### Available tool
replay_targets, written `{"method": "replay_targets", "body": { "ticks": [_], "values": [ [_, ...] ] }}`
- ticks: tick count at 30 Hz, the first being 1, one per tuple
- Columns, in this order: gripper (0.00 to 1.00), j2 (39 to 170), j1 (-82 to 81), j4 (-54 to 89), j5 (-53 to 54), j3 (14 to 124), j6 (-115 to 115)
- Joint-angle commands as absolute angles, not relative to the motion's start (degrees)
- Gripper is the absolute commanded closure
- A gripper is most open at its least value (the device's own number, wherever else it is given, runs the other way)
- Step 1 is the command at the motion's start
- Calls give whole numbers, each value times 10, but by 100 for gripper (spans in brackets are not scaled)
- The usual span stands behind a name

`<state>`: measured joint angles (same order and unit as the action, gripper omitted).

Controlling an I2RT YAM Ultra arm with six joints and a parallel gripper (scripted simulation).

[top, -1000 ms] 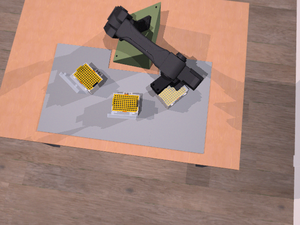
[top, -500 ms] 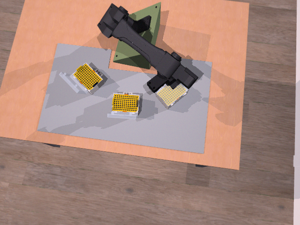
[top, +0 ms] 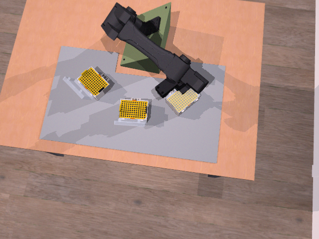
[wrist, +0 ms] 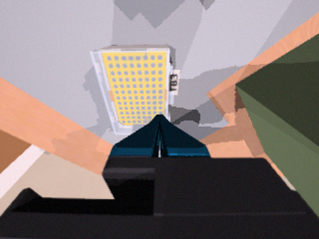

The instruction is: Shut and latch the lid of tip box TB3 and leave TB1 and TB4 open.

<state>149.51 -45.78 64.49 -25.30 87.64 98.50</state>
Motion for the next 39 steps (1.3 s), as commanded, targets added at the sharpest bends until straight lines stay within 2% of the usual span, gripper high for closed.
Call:
{"method": "replay_targets", "body": {
  "ticks": [1,39],
  "values": [
    [100,1491,-460,644,-256,878,985],
    [100,1505,-439,576,-269,833,965]
  ]
}}
